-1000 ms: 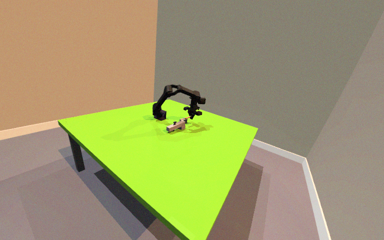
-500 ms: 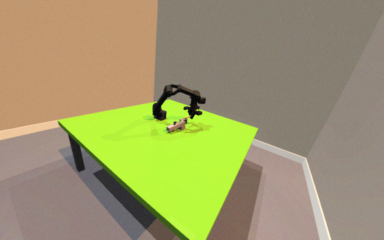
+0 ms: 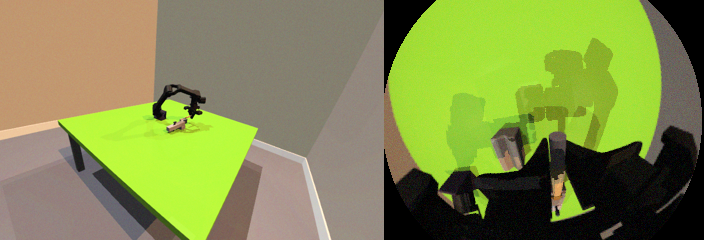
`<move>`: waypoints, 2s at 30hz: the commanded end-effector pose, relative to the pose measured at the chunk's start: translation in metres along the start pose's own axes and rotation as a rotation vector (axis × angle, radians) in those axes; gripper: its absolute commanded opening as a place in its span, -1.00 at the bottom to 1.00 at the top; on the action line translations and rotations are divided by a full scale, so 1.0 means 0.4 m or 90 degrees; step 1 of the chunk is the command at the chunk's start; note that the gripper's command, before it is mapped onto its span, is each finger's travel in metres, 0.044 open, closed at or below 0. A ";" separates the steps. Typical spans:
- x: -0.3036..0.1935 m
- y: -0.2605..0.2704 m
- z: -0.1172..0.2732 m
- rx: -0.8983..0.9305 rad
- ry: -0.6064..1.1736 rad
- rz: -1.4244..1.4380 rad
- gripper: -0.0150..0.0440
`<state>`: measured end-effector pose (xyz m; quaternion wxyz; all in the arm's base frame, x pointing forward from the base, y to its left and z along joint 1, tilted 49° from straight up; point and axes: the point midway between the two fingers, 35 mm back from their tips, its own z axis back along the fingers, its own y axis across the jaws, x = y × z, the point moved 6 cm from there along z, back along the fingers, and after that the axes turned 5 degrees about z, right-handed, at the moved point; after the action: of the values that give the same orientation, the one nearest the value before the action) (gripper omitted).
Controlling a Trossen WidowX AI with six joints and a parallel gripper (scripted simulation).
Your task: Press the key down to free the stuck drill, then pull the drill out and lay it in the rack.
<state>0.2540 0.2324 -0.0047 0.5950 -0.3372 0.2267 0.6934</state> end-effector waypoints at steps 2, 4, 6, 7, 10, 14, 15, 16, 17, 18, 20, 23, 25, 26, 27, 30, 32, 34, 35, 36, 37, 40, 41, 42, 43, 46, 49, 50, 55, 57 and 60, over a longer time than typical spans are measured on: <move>0.000 -0.004 0.008 0.000 -0.004 -0.006 -0.49; 0.000 -0.005 0.009 0.000 -0.004 -0.006 -0.49; -0.001 -0.005 0.010 0.000 -0.004 -0.006 -0.49; -0.001 -0.005 0.011 0.000 -0.004 -0.006 -0.49; -0.001 -0.006 0.013 0.000 -0.004 -0.006 -0.49; -0.001 -0.007 0.015 0.000 -0.004 -0.006 -0.49; -0.001 -0.008 0.016 0.000 -0.004 -0.006 -0.49; -0.001 -0.008 0.017 0.000 -0.004 -0.006 -0.49; -0.001 -0.008 0.017 0.000 -0.004 -0.006 -0.49; -0.001 -0.008 0.018 0.000 -0.004 -0.006 -0.49; -0.001 -0.009 0.019 0.000 -0.005 -0.006 -0.49; -0.001 -0.010 0.021 0.000 -0.005 -0.006 -0.49; -0.001 -0.009 0.022 0.000 -0.005 -0.006 -0.49; 0.000 -0.007 0.021 0.000 -0.005 -0.006 -0.49; 0.000 -0.003 0.020 0.000 -0.005 -0.006 -0.49; 0.005 0.012 0.016 0.000 -0.005 -0.006 -0.49; 0.009 0.019 0.015 0.000 -0.005 -0.006 -0.49; 0.013 0.025 0.015 0.000 -0.005 -0.006 -0.49; 0.014 0.028 0.015 0.000 -0.005 -0.006 -0.49; 0.016 0.032 0.015 0.000 -0.005 -0.006 -0.49; 0.018 0.036 0.015 0.000 -0.005 -0.006 -0.49; 0.023 0.046 0.014 0.000 -0.005 -0.005 -0.49; 0.024 0.050 0.014 0.000 -0.005 -0.005 -0.49; 0.026 0.053 0.013 0.000 -0.005 -0.005 -0.49; 0.027 0.056 0.013 0.000 -0.005 -0.005 -0.49; 0.032 0.067 0.012 0.001 -0.005 -0.005 -0.49; 0.036 0.077 0.011 0.001 -0.005 -0.005 -0.49; 0.037 0.081 0.010 0.001 -0.005 -0.005 -0.49; 0.043 0.099 0.008 0.001 -0.006 -0.005 -0.49; 0.046 0.106 0.006 0.001 -0.006 -0.005 -0.49; 0.049 0.116 0.004 0.001 -0.006 -0.005 -0.49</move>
<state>0.2130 0.2403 -0.0198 0.5978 -0.3352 0.2209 0.6938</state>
